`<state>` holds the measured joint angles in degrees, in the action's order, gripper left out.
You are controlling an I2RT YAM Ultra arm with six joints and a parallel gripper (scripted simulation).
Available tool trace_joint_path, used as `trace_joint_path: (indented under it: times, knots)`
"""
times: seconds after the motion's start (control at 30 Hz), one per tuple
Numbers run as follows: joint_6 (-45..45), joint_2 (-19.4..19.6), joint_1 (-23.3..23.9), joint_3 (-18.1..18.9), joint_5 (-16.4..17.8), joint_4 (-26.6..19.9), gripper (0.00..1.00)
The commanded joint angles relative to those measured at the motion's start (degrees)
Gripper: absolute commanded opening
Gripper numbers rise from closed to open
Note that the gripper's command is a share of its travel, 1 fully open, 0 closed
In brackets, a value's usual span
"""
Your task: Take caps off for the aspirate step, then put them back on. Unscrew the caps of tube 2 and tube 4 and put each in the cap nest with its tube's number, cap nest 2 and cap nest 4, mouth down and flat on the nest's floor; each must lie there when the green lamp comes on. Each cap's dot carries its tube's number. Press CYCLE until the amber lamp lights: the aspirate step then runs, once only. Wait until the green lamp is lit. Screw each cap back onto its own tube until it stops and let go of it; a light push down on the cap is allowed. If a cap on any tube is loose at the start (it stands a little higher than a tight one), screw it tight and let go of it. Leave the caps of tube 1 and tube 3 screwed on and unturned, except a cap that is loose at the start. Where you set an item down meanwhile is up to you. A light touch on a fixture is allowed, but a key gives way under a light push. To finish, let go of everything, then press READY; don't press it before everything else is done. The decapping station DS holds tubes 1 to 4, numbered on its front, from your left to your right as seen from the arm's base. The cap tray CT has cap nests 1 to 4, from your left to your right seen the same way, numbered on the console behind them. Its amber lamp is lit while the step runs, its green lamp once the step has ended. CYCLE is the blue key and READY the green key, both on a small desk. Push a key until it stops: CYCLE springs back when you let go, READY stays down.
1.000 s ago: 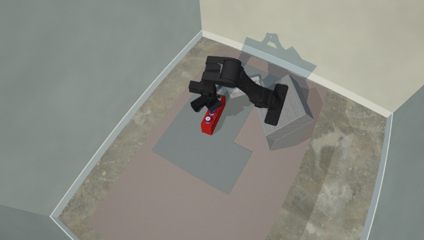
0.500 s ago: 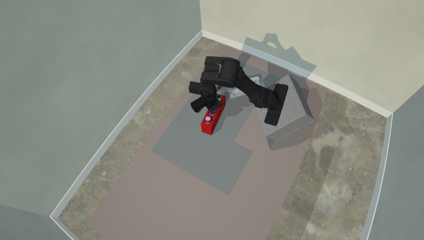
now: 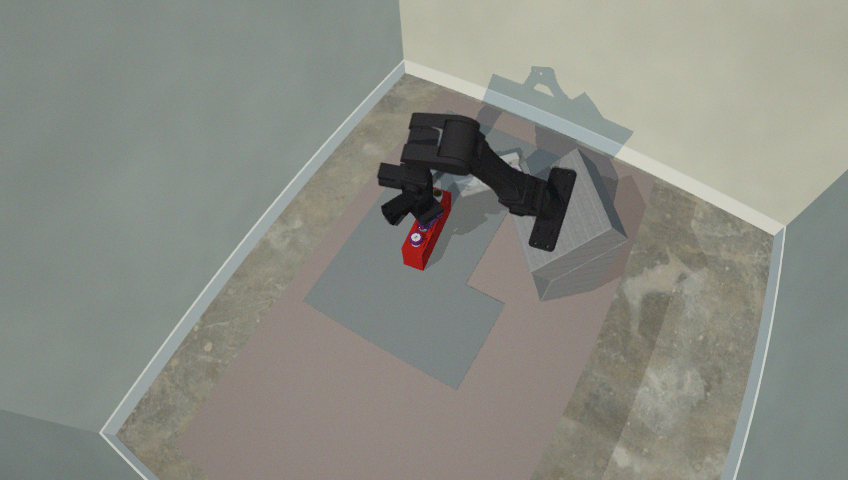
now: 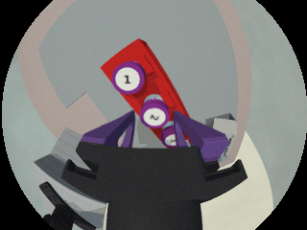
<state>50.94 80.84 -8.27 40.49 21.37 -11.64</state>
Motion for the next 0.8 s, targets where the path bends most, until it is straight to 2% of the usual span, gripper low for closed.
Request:
trace_joint_path:
  times: [0.0,0.3,0.63,0.7,0.77]
  knots:
    - [0.0,-0.2,0.1,0.5,0.0,0.0,0.49]
    - [0.0,-0.2,0.1,0.5,0.0,0.0,0.49]
    - [-23.3,0.9,-0.3,0.5,-0.2,1.3,0.49]
    - [-23.3,0.9,-0.3,0.5,-0.2,1.3,0.49]
    - [-28.0,1.1,-0.4,0.5,-0.3,1.5,0.49]
